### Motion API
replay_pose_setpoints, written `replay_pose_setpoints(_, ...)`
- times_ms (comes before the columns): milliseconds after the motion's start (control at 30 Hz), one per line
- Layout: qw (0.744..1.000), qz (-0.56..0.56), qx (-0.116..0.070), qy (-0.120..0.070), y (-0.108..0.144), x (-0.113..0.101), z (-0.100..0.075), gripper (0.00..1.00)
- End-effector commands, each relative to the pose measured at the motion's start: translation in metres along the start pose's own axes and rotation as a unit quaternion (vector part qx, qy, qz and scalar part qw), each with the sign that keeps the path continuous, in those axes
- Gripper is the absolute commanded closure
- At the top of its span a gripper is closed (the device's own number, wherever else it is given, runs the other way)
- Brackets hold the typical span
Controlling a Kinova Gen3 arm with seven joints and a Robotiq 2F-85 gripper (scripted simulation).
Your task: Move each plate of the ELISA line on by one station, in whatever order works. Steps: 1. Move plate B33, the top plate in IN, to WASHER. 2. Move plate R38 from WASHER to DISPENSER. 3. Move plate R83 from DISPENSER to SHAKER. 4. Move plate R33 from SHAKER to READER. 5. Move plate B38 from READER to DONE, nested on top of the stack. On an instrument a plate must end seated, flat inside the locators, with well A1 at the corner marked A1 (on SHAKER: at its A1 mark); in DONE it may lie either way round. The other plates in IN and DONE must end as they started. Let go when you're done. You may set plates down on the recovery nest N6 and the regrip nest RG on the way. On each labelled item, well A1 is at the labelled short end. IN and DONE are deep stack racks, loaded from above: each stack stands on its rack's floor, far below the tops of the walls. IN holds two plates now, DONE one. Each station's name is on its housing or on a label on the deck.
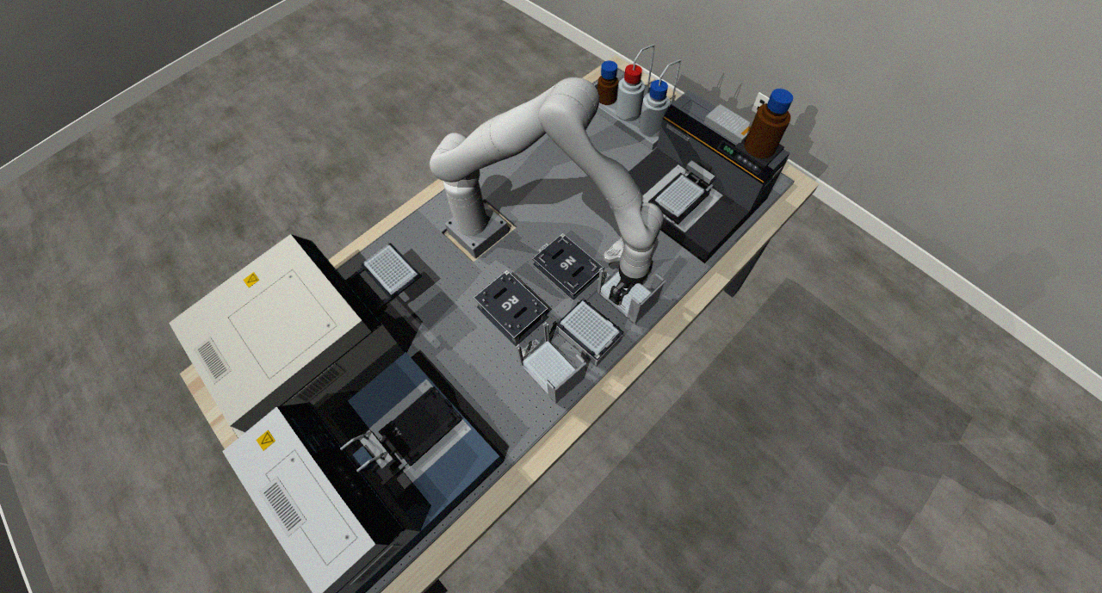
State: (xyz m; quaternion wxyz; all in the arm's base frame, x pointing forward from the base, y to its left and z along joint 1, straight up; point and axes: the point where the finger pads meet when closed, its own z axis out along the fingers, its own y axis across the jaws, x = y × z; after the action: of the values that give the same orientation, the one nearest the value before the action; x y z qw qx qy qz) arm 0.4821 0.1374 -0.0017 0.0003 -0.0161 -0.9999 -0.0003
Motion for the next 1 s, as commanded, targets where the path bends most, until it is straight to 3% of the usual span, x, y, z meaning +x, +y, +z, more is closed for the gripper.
replay_pose_setpoints(0, 1.000, 0.000, 0.000, -0.001, 0.0003, -0.0009, -0.0023, 0.06)
replay_pose_setpoints(967, 1.000, 0.000, 0.000, -0.001, 0.0003, -0.0009, -0.0106, 0.06)
